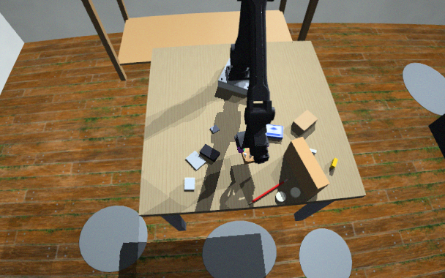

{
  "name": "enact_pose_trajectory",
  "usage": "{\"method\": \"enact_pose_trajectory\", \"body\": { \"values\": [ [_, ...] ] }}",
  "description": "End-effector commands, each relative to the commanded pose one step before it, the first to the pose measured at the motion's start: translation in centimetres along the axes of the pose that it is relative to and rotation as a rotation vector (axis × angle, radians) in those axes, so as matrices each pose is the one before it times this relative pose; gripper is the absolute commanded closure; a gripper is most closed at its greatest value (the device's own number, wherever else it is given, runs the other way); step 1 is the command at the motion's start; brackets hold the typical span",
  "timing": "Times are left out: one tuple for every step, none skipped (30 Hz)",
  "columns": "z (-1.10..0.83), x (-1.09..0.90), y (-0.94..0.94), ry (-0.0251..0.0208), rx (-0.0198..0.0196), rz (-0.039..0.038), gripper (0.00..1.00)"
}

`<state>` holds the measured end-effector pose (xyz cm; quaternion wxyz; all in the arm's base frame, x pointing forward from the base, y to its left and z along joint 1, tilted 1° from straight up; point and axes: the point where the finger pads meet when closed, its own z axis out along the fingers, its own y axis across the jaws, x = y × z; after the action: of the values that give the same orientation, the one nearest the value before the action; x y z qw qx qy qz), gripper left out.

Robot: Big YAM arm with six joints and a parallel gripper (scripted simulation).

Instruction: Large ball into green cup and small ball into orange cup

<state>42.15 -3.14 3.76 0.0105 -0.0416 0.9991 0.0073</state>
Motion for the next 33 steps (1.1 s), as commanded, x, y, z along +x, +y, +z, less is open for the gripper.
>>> {"method": "enact_pose_trajectory", "body": {
  "values": [
    [-2.856, -2.614, -0.233, -0.09121, 0.01702, -0.00015, 0.31],
    [0.059, 0.062, -0.008, 0.00017, -0.00056, 0.00005, 0.31],
    [0.0, 0.0, 0.0, 0.0, 0.0, 0.0, 0.31],
    [0.035, 0.038, -0.01, 0.00007, -0.0005, 0.00004, 0.31],
    [0.0, 0.0, 0.0, 0.0, 0.0, 0.0, 0.31],
    [-0.004, -0.001, -0.018, -0.0001, -0.00053, 0.00003, 0.31],
    [0.0, 0.0, 0.0, 0.0, 0.0, 0.0, 0.31],
    [0.0, 0.0, 0.0, 0.0, 0.0, 0.0, 0.31],
    [0.0, 0.0, 0.0, 0.0, 0.0, 0.0, 0.31],
    [-0.339, -0.224, -0.233, 0.01465, -0.00876, 0.0002, 0.31],
    [-0.25, -0.342, 0.004, -0.01835, 0.00558, -0.00037, 0.31],
    [0.246, 0.141, 0.044, -0.003, 0.00156, 0.00003, 0.31],
    [0.057, 0.056, 0.008, 0.00024, -0.00006, 0.00003, 0.31],
    [0.053, 0.054, 0.004, 0.00022, -0.00015, 0.00003, 0.31],
    [0.0, 0.0, 0.0, -0.00001, 0.0, 0.0, 0.31],
    [0.066, 0.084, -0.005, 0.00078, -0.00067, 0.00007, 0.31],
    [0.041, 0.067, -0.003, 0.00108, -0.0006, 0.00006, 0.31],
    [-0.057, -0.075, -0.026, -0.00117, -0.00026, -0.00003, 0.31],
    [-0.064, -0.014, -0.027, 0.0014, -0.00103, 0.00004, 0.31],
    [0.0, 0.011, -0.023, 0.00012, -0.00079, 0.00004, 0.31],
    [0.018, 0.023, -0.021, -0.00004, -0.00064, 0.00004, 0.31],
    [-0.036, -0.032, -0.028, -0.00019, -0.00015, 0.0, 0.31],
    [-0.041, -0.036, -0.03, -0.00022, -0.00017, 0.0, 0.31],
    [-0.054, -0.046, -0.048, -0.00038, -0.00069, 0.00002, 0.31],
    [0.0, 0.0, 0.0, 0.0, 0.0, 0.0, 0.31],
    [0.0, 0.0, 0.0, 0.0, 0.0, 0.0, 0.31],
    [1.32, 0.535, -0.181, 0.06186, -0.01504, 0.00056, 0.31],
    [-0.006, 0.002, 0.001, -0.00428, 0.00101, 0.0016, 0.31],
    [-1.021, -0.762, -0.032, -0.05036, 0.00966, 0.00119, 0.31],
    [0.633, 0.513, 0.184, 0.03332, -0.00698, -0.00183, 0.31],
    [0.369, 0.23, 0.205, 0.01839, -0.00202, -0.00284, 0.31],
    [0.006, -0.021, 0.122, 0.00166, 0.0023, -0.00119, 0.31],
    [0.005, -0.023, 0.142, 0.00122, 0.00464, -0.00018, 0.31]
  ]
}}
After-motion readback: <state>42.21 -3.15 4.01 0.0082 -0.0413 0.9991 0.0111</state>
